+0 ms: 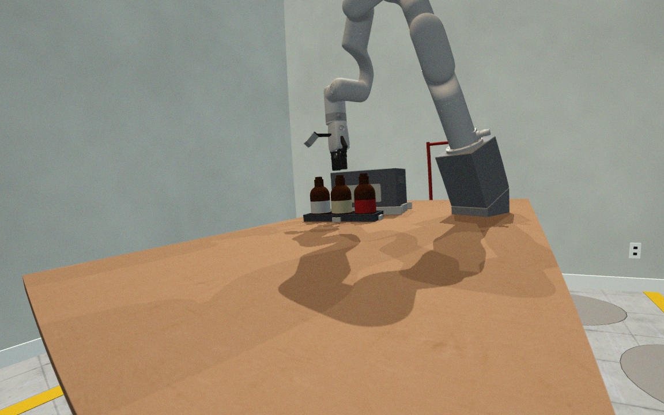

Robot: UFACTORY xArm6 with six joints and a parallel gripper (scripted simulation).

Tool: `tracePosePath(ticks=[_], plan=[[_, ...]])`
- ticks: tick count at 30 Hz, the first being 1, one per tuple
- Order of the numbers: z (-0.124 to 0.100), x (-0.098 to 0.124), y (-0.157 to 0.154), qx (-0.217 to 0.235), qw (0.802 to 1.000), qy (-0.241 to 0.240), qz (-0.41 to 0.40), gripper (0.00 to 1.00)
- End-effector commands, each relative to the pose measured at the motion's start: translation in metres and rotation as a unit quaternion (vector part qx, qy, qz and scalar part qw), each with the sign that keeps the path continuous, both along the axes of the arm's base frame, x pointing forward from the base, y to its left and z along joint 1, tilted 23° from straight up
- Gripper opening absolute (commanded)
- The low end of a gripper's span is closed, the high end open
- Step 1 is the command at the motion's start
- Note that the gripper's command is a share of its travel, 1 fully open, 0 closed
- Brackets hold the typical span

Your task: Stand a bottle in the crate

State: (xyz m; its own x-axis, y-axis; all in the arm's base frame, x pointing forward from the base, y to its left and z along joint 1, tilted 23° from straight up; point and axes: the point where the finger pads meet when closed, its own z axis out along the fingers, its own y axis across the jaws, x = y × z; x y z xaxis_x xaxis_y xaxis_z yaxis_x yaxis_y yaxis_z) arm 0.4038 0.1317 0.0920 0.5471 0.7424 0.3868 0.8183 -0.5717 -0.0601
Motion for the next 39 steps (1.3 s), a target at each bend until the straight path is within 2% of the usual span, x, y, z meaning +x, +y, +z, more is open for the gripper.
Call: tracePosePath(ticks=[1,39], plan=[[0.0014,0.0017,0.0002,0.000,1.000,-0.002,0.000,0.65],[-0.0029,0.0028,0.0019,0.000,1.000,-0.002,0.000,0.65]])
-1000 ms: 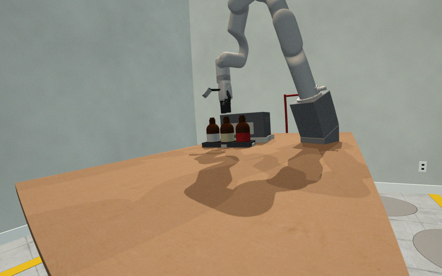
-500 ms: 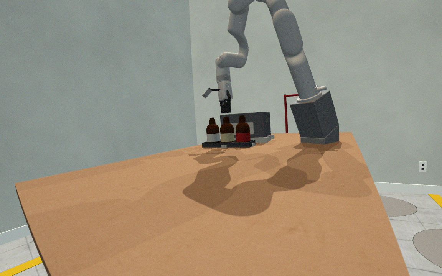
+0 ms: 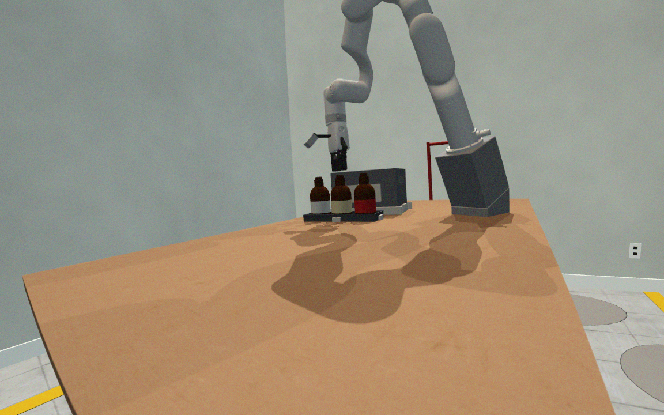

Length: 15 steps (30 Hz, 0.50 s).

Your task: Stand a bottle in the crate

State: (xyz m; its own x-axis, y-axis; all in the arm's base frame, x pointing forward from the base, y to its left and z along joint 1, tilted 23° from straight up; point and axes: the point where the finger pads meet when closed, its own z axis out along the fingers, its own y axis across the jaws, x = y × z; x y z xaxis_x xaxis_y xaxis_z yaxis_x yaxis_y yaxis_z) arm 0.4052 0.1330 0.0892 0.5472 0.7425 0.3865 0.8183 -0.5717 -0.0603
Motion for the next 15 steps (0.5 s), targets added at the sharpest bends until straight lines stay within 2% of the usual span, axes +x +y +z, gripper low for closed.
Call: tracePosePath(ticks=[1,15], plan=[[-0.001,0.002,0.001,0.000,1.000,-0.002,0.000,0.65],[-0.015,0.004,0.006,0.000,1.000,-0.002,0.000,0.65]])
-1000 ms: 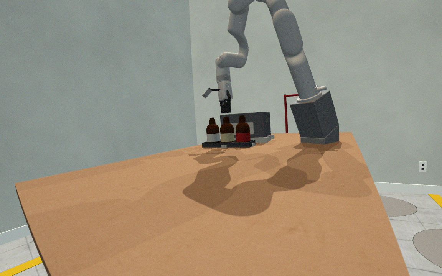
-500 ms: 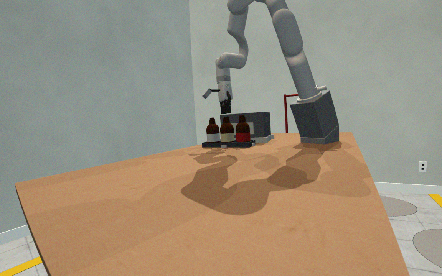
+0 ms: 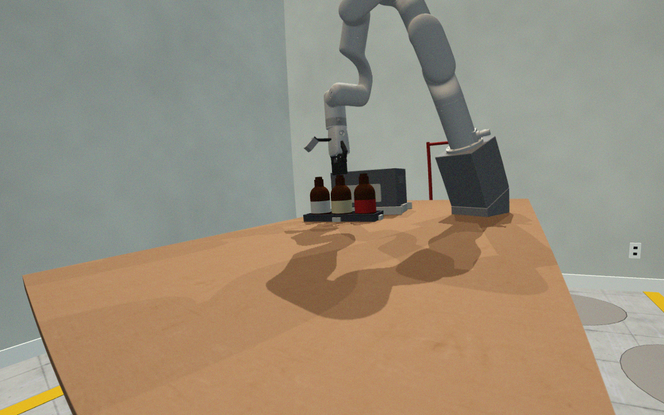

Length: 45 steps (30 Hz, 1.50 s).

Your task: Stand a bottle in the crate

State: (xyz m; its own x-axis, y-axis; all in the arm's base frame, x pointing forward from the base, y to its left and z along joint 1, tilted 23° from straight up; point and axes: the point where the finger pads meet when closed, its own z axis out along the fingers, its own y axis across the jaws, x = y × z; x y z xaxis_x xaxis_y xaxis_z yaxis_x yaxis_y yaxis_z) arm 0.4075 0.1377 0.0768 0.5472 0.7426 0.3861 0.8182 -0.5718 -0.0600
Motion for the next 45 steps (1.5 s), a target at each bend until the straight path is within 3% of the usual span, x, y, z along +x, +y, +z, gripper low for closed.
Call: tracePosePath(ticks=[1,16,45], plan=[[-0.002,0.002,0.001,0.001,1.000,-0.002,0.000,0.65],[-0.017,0.005,0.007,0.001,1.000,-0.002,0.000,0.65],[-0.021,0.006,0.009,0.001,1.000,-0.002,0.000,0.65]])
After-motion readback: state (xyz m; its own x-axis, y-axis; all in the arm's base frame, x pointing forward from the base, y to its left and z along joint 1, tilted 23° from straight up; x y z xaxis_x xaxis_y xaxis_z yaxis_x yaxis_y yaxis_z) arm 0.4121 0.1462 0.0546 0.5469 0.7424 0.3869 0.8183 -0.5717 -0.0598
